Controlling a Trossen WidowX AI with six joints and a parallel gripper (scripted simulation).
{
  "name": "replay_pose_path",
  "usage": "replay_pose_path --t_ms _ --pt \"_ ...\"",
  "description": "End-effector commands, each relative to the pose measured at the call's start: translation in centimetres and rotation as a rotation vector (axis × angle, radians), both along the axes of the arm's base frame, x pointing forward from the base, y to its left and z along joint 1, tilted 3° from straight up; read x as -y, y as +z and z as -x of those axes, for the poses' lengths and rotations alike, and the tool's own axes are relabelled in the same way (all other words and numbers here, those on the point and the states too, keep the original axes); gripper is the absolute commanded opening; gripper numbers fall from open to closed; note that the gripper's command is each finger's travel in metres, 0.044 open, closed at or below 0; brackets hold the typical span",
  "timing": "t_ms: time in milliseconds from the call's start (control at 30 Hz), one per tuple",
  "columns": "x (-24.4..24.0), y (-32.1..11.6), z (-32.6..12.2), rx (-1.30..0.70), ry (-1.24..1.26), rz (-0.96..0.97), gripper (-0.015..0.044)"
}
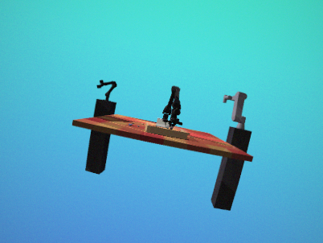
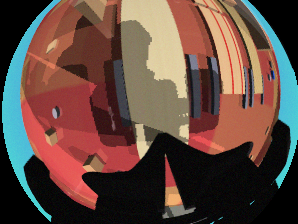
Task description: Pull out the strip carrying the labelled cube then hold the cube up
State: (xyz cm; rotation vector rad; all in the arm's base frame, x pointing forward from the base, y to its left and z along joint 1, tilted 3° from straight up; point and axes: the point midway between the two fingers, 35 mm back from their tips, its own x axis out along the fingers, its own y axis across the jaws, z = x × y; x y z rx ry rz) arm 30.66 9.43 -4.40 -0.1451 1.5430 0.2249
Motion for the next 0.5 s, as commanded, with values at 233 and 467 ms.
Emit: replay_pose_path --t_ms 233,467 --pt "0.6 -0.5 2.3 -0.022 -0.004 0.008 0.0" --pt "0.8 -0.5 3.3 -0.023 -0.004 0.008 0.0"
